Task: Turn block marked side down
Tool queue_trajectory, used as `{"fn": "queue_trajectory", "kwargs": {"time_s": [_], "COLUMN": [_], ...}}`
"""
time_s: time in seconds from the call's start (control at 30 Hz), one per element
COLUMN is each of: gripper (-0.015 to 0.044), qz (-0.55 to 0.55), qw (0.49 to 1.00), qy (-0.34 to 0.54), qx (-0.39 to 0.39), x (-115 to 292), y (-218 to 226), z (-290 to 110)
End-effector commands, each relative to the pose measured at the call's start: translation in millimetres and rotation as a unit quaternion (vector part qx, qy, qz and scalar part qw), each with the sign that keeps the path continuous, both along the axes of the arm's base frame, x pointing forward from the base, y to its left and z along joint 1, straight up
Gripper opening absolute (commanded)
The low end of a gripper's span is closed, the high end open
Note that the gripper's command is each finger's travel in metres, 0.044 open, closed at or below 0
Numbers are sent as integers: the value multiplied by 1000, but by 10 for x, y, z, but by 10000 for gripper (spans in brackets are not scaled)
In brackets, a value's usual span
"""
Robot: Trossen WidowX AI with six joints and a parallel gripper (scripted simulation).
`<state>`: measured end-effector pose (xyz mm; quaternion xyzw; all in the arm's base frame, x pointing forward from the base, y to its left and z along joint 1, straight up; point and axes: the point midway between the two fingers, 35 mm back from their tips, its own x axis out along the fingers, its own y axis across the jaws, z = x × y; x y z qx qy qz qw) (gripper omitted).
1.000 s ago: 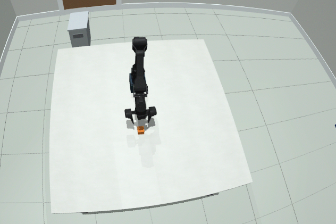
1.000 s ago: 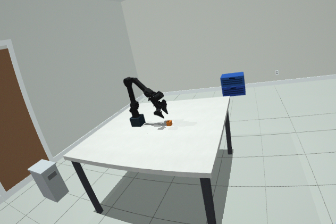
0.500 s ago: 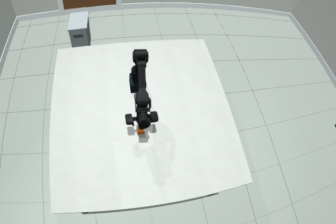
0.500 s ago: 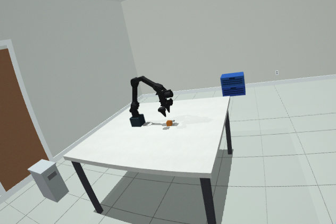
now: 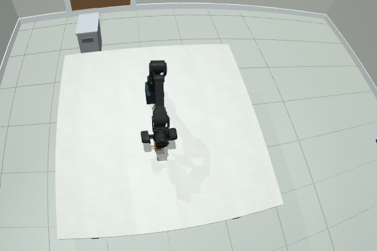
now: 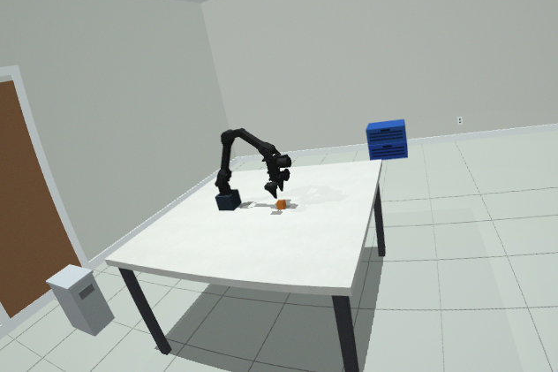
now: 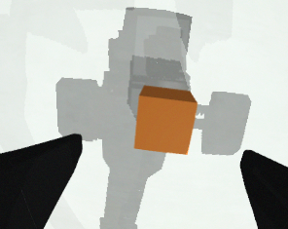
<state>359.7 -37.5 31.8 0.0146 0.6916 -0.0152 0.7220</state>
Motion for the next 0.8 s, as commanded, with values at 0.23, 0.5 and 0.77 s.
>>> {"fn": "queue_trajectory", "kwargs": {"time_s": [0.23,0.5,0.77], "gripper": [440,440,440], "qz": [-3,-3,-3], "qw": [1000,1000,1000], "qy": [4,4,4], "qx": [-2,-2,-2], "x": [-8,-3,2], "y": [-17,-18,-19], "z": [-238,-312,-443]}}
